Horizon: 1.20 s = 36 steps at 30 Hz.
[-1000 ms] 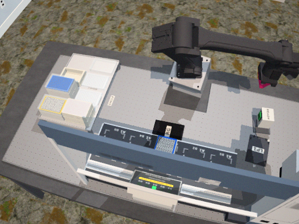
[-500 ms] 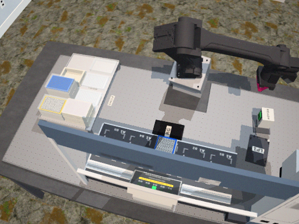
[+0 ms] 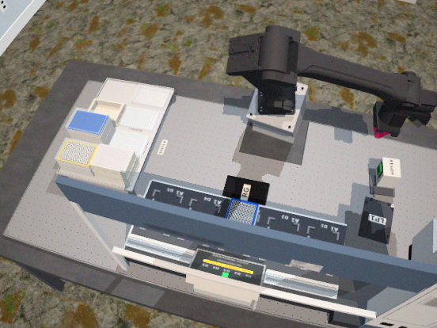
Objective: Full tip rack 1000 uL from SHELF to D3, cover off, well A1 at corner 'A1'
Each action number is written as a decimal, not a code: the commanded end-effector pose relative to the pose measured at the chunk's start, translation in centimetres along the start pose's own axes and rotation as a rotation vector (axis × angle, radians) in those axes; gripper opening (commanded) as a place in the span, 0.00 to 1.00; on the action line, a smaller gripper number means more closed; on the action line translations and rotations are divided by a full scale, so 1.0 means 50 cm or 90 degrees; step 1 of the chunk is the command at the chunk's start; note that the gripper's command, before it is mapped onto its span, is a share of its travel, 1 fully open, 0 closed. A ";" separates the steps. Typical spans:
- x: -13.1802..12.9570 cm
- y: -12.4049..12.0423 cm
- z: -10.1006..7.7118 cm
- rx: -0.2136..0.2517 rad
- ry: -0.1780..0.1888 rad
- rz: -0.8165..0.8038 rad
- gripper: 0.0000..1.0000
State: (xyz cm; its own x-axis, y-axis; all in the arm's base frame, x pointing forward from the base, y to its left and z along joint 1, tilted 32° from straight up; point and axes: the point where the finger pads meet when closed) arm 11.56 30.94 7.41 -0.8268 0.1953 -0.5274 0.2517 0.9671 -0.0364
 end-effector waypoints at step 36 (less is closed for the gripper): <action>-0.007 0.004 0.118 -0.003 0.000 -0.003 0.00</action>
State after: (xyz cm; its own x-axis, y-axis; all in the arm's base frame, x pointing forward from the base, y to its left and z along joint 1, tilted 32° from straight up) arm 14.24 29.98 2.77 -0.8271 0.1941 -0.5274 0.2523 0.9668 -0.0399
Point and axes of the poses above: the point where the finger pads meet when closed, its own z axis out along the fingers, its own x axis across the jaws, y = z × x, and after that the axes turned 9 degrees about z, right-handed
